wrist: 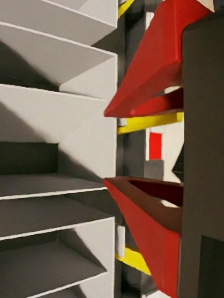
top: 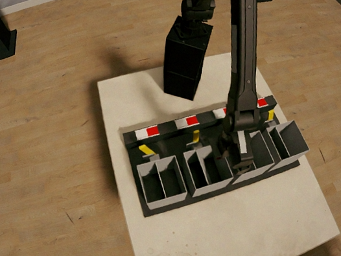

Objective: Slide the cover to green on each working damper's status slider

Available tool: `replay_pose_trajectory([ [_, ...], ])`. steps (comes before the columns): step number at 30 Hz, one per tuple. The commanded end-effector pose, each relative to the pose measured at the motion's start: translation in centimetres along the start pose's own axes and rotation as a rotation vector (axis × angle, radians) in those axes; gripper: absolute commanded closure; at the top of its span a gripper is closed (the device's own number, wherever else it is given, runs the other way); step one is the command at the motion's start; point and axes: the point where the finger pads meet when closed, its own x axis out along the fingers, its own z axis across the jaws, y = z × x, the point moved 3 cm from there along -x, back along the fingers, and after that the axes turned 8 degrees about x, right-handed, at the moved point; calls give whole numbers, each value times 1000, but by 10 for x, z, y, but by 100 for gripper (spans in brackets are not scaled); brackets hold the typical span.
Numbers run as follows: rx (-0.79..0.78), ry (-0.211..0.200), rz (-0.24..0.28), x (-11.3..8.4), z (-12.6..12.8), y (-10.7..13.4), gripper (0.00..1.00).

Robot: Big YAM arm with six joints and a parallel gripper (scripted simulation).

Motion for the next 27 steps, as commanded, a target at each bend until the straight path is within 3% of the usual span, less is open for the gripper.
replay_pose_trajectory([
  [1, 5, 1, -74, -27, 29, -27, 64],
  [4, 5, 0, -72, -27, 37, -26, 64],
  [5, 5, -2, -69, -26, 59, -24, 64],
  [19, 6, -15, -63, -26, 165, -1, 64],
  [27, 30, -11, -57, -21, 154, -2, 64],
])
